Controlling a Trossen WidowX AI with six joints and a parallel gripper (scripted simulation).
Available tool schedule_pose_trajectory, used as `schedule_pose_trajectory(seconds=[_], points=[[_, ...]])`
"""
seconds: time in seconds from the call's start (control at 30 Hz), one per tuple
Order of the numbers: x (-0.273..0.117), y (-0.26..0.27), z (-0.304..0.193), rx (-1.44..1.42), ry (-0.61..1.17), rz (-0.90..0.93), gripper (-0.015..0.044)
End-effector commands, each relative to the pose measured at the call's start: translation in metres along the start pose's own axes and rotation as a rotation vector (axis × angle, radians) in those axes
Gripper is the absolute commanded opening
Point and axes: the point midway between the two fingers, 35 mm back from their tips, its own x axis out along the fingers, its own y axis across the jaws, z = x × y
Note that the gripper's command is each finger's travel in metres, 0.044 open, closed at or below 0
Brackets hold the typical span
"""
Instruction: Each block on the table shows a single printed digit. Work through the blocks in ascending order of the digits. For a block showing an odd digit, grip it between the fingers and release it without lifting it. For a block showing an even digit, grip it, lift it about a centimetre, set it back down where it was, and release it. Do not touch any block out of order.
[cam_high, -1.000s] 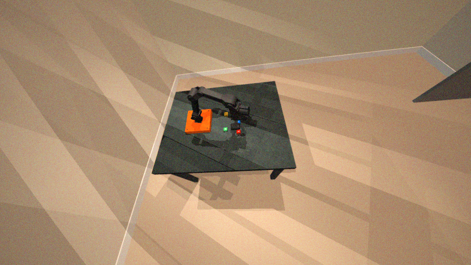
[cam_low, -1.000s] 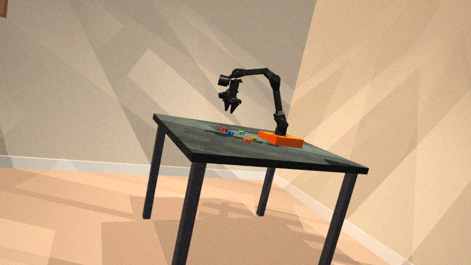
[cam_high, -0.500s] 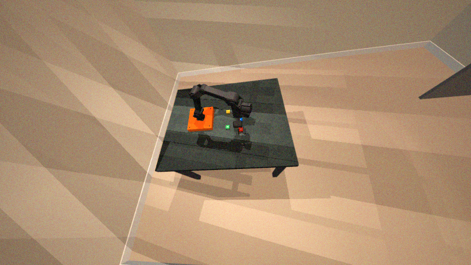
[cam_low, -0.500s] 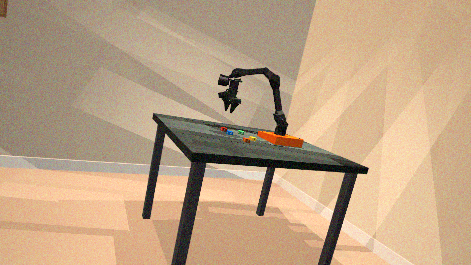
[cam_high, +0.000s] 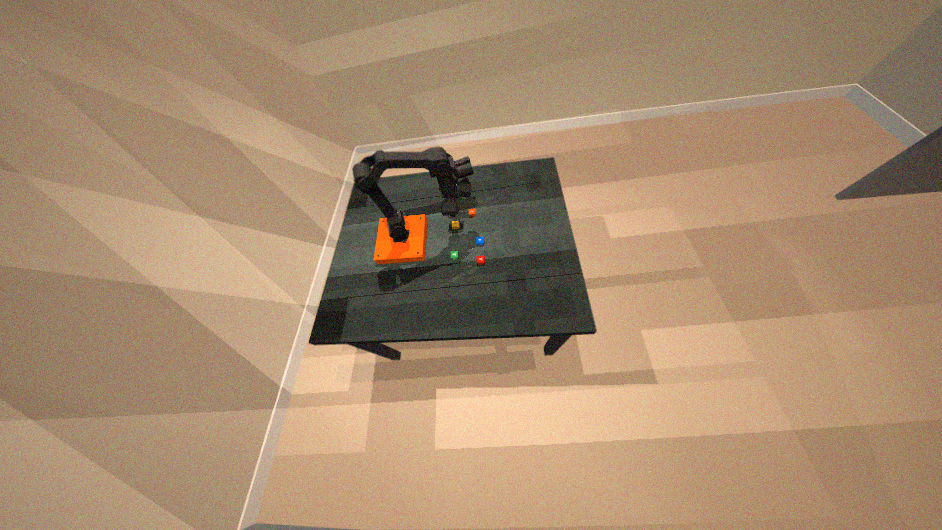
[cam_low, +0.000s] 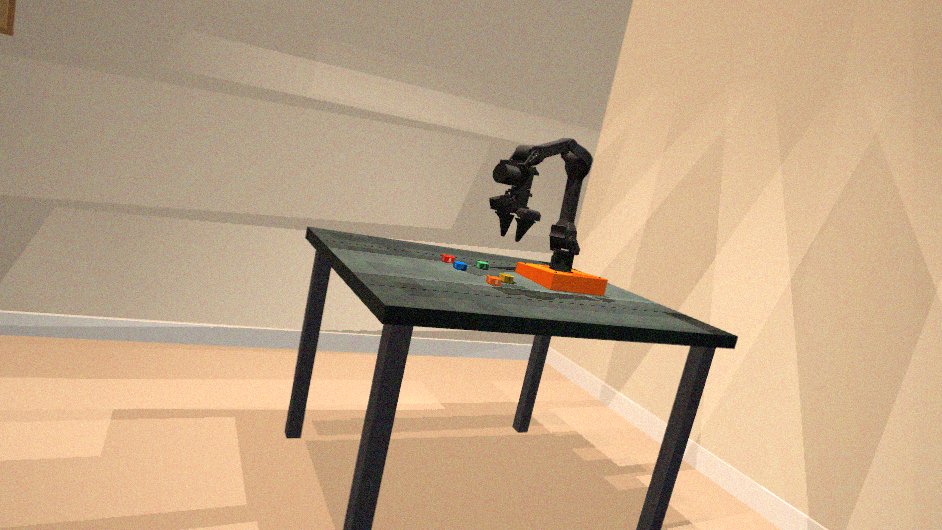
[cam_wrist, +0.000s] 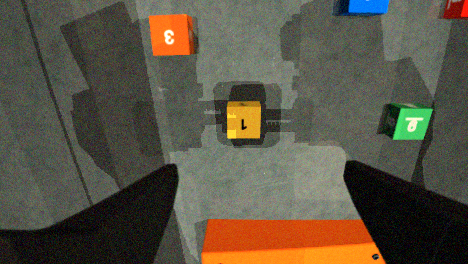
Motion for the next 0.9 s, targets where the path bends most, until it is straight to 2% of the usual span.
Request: schedule_pose_trajectory(seconds=[0.0,0.1,0.27,0.87], points=[[0.004,0.008,-0.013,0.022,0.0,-0.005,0.04],[0.015,0.008,-0.011,0.022,0.0,-0.006,0.04],[0.082,0.007,-0.013,0.022,0.001,-0.006,0.04],[0.105,0.007,-0.013,0.022,0.001,-0.006,0.04]])
